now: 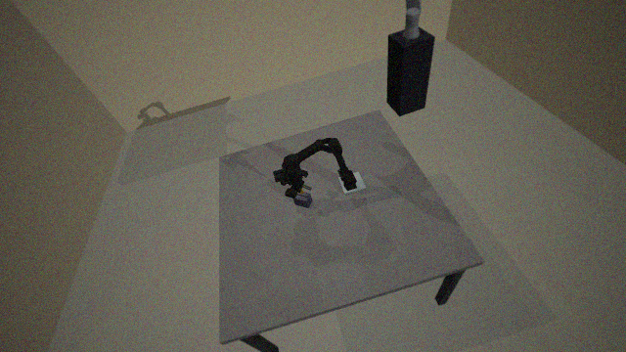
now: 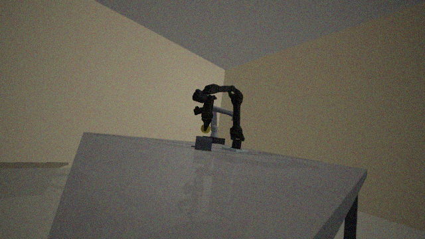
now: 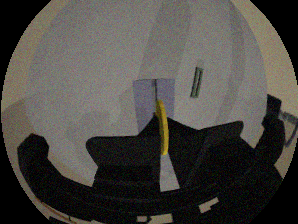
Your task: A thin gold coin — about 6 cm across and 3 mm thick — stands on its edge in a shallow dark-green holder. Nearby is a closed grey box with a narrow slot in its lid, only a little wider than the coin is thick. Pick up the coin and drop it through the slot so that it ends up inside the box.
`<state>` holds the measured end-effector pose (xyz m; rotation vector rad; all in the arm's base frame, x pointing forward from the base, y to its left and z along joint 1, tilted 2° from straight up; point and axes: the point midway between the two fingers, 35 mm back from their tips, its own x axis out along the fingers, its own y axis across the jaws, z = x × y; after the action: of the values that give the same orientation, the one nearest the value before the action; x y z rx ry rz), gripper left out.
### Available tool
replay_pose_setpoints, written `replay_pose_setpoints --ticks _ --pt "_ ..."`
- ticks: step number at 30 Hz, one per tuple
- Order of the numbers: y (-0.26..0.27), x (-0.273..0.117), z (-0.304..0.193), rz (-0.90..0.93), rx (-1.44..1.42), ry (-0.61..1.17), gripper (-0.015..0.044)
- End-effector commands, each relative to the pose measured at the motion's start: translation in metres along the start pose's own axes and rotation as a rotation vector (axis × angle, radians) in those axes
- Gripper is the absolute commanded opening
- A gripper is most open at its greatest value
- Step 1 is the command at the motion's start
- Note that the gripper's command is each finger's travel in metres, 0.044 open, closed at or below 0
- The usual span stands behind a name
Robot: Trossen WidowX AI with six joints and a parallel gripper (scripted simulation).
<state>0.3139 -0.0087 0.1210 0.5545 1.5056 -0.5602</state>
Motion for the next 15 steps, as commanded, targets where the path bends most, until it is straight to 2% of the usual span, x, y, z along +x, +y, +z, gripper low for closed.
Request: replay_pose_setpoints --ticks 1,15 --pt "0.0001 -0.0001 0.0004 0.000 0.002 0.000 0.0000" --pt "-0.0011 0.0036 -0.0009 0.000 -0.001 0.000 0.0000"
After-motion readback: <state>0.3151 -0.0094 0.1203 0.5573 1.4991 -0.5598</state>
